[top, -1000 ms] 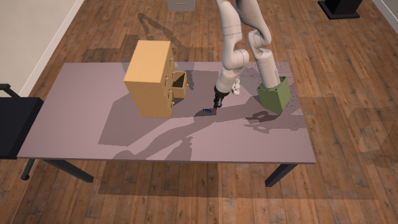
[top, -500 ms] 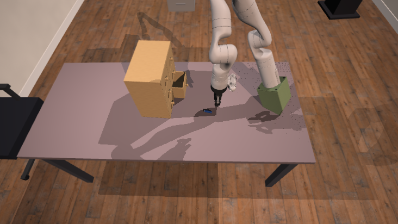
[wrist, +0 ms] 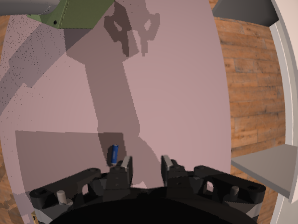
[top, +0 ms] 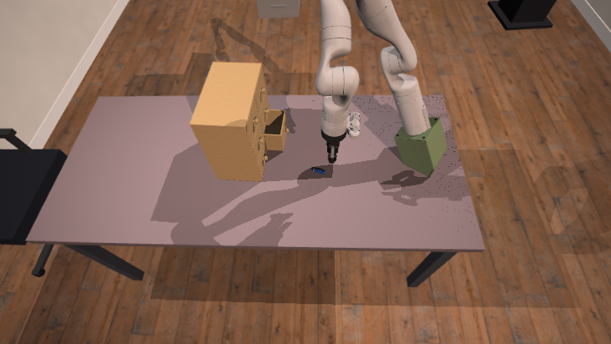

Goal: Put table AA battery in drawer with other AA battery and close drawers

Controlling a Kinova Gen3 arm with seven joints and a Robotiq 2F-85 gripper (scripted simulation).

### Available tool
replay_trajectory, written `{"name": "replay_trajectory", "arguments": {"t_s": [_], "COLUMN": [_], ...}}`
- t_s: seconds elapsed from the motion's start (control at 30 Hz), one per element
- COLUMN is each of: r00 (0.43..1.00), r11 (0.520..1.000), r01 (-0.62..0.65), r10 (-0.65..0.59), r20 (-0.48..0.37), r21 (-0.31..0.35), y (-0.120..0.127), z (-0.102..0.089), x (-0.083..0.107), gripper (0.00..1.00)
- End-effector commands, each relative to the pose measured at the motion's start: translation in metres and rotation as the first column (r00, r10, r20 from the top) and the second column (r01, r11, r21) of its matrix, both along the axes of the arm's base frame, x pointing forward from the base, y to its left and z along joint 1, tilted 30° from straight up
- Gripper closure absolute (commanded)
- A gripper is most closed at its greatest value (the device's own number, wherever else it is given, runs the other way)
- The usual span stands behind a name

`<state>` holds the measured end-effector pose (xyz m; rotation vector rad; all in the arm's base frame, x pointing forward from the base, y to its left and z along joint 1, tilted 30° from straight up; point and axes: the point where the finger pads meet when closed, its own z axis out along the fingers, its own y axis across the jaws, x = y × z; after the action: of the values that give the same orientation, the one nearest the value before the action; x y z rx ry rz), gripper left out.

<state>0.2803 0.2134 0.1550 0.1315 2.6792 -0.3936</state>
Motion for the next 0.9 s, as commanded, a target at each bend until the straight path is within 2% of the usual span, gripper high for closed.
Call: {"name": "replay_trajectory", "arguments": {"t_s": [0.0,0.57,0.6,0.87], "r00": [1.000,1.000,1.000,1.000], "r11": [1.000,1.000,1.000,1.000], "r01": [0.000,0.000,0.000,0.000], "r10": [0.000,0.000,0.000,0.000], "r20": [0.001,0.001,0.001,0.001], "r21": [0.002,0.002,0.002,0.002], "y": [0.0005,0.0005,0.0005,0.0005], "z": [0.0005,0.0005,0.0005,0.0005], "x": [0.0001,0.0001,0.0001,0.0001], "gripper": [0.67,0.67,0.00,0.00]}}
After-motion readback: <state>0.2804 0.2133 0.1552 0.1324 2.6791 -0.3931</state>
